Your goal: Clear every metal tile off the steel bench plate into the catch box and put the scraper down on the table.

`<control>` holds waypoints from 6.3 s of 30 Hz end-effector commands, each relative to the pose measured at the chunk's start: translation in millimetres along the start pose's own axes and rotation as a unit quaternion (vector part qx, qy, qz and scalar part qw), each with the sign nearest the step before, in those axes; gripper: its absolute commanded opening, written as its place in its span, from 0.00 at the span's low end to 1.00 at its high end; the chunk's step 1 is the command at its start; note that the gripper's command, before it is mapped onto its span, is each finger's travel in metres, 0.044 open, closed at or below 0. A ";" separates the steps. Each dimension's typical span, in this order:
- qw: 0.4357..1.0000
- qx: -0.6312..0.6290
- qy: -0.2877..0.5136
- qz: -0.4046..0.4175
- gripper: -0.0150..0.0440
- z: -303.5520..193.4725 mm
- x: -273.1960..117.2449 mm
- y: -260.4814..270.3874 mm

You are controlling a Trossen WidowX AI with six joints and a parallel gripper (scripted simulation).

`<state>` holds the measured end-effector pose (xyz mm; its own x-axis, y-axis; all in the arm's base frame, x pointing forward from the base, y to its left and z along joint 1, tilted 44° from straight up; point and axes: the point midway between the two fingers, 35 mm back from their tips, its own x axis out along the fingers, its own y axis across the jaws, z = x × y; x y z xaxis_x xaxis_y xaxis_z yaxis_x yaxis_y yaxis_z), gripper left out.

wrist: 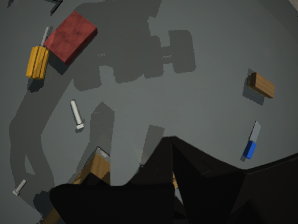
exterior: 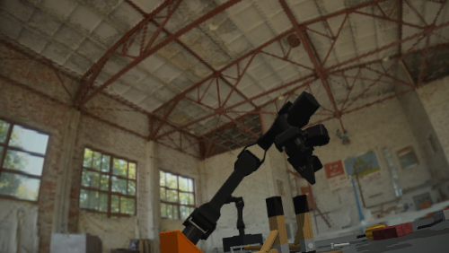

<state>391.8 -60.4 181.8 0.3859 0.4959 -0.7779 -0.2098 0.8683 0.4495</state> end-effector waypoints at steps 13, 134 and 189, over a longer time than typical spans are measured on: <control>0.998 0.001 0.017 0.062 0.25 -45.0 -26.5 7.4; 0.993 -0.001 0.014 0.120 0.25 -41.9 39.7 69.5; 0.992 -0.003 0.010 0.123 0.25 37.4 52.7 112.2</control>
<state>419.2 60.2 204.3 0.3026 0.6917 -0.6557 -0.2998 0.7221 0.6234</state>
